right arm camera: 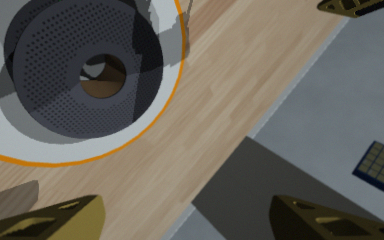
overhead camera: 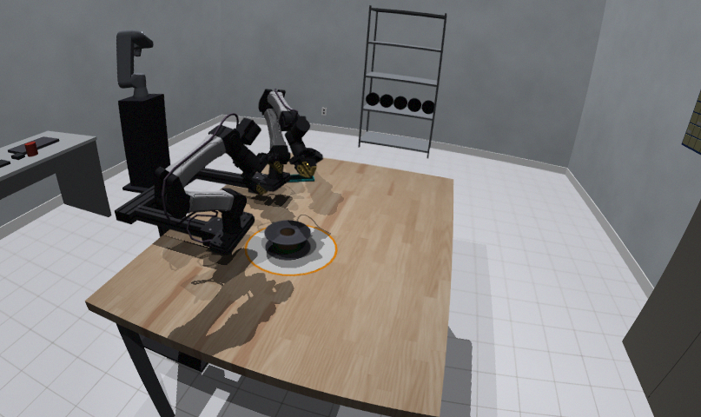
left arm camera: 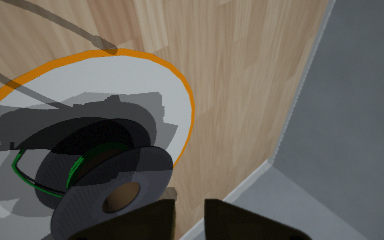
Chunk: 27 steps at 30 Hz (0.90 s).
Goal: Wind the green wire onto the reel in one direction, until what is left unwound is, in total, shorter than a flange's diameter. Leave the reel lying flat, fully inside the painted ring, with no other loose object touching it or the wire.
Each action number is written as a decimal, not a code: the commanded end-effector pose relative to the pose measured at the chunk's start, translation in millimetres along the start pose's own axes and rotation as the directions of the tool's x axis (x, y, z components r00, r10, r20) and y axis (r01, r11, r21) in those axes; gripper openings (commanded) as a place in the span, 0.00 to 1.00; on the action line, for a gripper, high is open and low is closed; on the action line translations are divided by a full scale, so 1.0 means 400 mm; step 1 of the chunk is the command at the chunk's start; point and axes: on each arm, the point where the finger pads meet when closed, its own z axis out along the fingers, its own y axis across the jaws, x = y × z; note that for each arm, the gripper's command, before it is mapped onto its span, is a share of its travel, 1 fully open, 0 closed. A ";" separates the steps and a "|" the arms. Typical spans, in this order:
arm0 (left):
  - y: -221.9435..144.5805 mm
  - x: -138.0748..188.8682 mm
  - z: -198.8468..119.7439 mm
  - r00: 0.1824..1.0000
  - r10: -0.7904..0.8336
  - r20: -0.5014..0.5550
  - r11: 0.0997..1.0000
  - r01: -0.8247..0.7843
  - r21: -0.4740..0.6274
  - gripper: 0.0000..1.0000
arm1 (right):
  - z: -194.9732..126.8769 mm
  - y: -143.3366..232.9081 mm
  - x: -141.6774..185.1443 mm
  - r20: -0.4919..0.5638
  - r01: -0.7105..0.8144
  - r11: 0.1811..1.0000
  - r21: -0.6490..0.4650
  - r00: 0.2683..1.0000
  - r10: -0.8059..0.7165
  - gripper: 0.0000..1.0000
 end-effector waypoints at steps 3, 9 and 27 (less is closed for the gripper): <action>-0.009 0.008 0.002 1.000 -0.003 -0.005 1.000 0.003 0.020 0.15 | -0.006 0.000 0.022 -0.060 -0.029 0.999 0.019 0.998 0.031 0.81; -0.009 0.008 0.002 1.000 -0.003 -0.005 1.000 0.003 0.020 0.15 | 0.001 -0.004 0.018 -0.060 -0.029 0.999 0.022 0.998 0.030 0.81; -0.009 0.008 0.002 1.000 -0.003 -0.005 1.000 0.003 0.020 0.15 | 0.013 -0.019 0.004 -0.060 -0.029 0.999 0.022 0.998 0.030 0.81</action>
